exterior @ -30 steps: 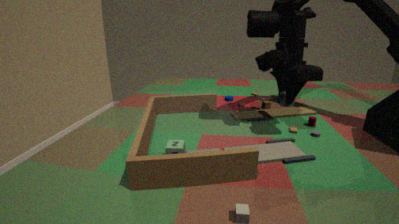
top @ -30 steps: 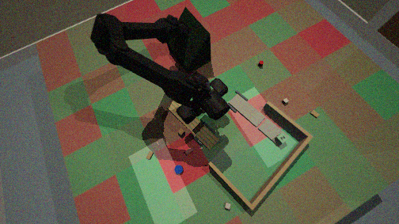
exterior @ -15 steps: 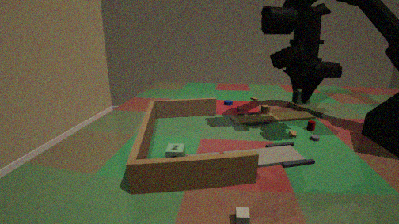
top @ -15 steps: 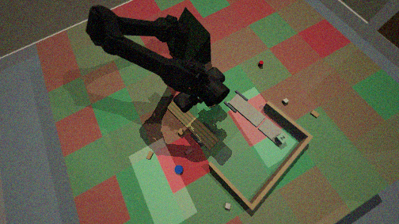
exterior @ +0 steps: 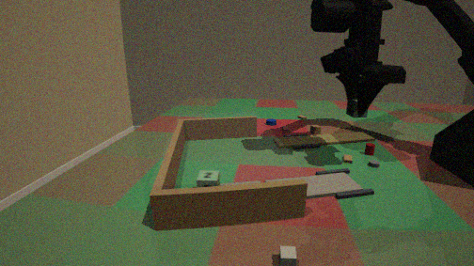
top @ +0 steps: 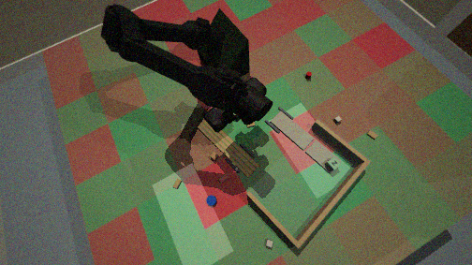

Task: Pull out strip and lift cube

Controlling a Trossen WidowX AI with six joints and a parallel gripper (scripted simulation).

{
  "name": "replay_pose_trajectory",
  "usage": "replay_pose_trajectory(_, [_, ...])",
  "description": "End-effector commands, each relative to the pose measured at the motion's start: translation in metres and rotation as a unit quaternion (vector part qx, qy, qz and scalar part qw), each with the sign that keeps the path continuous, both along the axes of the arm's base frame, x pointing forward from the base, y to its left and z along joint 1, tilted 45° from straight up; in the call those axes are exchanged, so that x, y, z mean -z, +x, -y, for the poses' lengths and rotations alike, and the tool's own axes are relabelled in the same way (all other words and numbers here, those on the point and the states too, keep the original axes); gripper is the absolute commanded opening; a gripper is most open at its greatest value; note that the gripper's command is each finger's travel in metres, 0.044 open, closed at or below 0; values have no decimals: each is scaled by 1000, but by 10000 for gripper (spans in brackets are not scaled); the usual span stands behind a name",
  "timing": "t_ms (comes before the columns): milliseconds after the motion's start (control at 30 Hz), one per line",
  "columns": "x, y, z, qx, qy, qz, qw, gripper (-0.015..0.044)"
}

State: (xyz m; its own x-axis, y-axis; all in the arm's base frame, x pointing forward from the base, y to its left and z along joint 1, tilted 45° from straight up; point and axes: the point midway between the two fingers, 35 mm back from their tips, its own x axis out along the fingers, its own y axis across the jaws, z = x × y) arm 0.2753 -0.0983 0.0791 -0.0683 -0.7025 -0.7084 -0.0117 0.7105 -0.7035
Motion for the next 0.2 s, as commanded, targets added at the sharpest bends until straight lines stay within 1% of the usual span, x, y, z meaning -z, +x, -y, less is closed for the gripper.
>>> replay_pose_trajectory(0, [-1, 1, -1, 1, 2, 3, 1000, 0])
replay_pose_trajectory(167, [-1, 1, -1, 1, 2, 3, 1000, 0])
